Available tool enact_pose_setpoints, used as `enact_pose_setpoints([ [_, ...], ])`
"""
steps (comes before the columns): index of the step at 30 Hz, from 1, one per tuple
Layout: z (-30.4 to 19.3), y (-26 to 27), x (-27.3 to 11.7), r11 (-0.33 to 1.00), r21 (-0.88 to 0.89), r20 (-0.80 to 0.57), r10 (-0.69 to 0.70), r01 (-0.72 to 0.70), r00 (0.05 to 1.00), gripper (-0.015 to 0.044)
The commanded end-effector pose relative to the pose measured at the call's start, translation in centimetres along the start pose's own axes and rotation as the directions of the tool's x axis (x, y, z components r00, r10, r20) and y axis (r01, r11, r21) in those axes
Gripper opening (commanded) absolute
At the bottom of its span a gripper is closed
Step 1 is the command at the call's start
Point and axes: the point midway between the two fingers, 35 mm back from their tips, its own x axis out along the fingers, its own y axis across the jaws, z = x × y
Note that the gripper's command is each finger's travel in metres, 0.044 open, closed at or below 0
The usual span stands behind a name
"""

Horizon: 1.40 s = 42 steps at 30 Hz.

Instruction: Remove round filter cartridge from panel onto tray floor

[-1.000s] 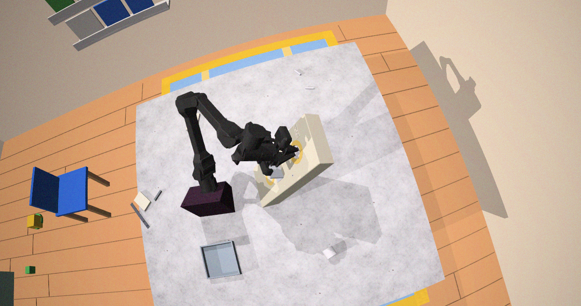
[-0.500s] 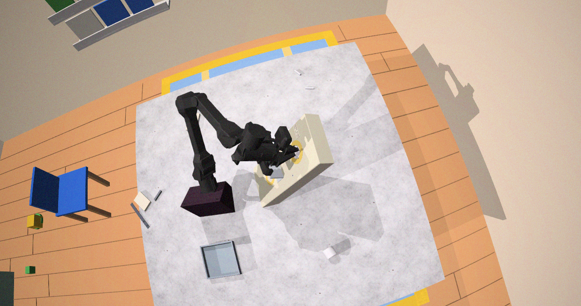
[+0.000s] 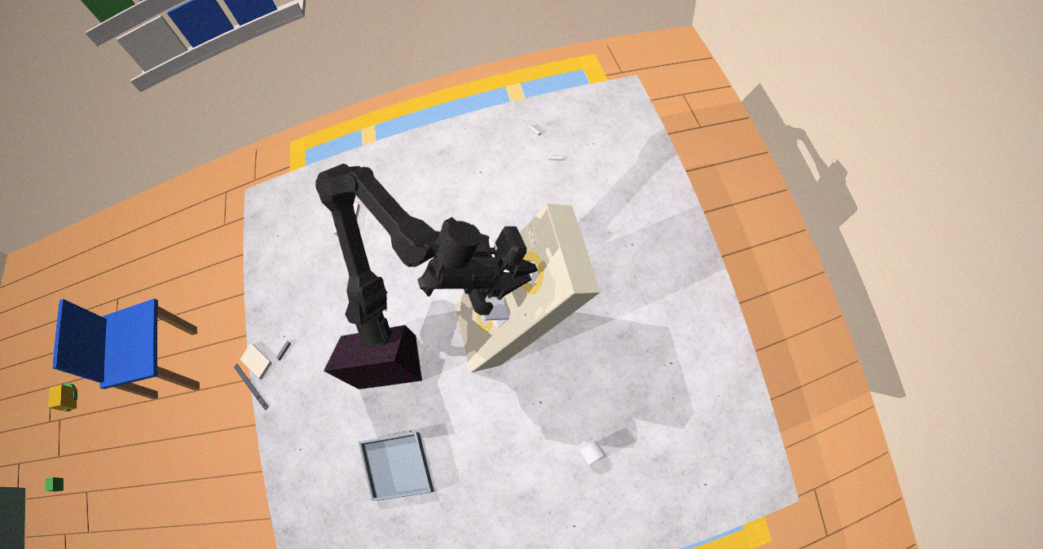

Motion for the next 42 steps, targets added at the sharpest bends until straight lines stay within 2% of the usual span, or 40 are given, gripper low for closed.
enact_pose_setpoints([
  [1, -0.12, 0.15, 0.41, 1.000, 0.006, -0.002, 0.004, -0.004, 1.000, 0.0108],
  [22, -0.12, 0.14, 0.98, 1.000, 0.006, -0.002, 0.004, -0.004, 1.000, 0.0108],
  [31, -0.06, -0.06, 0.31, 1.000, 0.005, 0.002, -0.006, 0.006, 1.000, 0.0048],
  [33, -0.06, -0.06, 0.31, 1.000, 0.005, 0.002, -0.006, 0.006, 1.000, 0.0000],
  [37, -0.08, 0.02, 0.56, 0.999, 0.044, 0.001, -0.002, 0.002, 1.000, 0.0000],
  [42, -0.11, 0.11, 0.88, 0.979, 0.202, -0.001, 0.002, -0.002, 1.000, 0.0000],
])
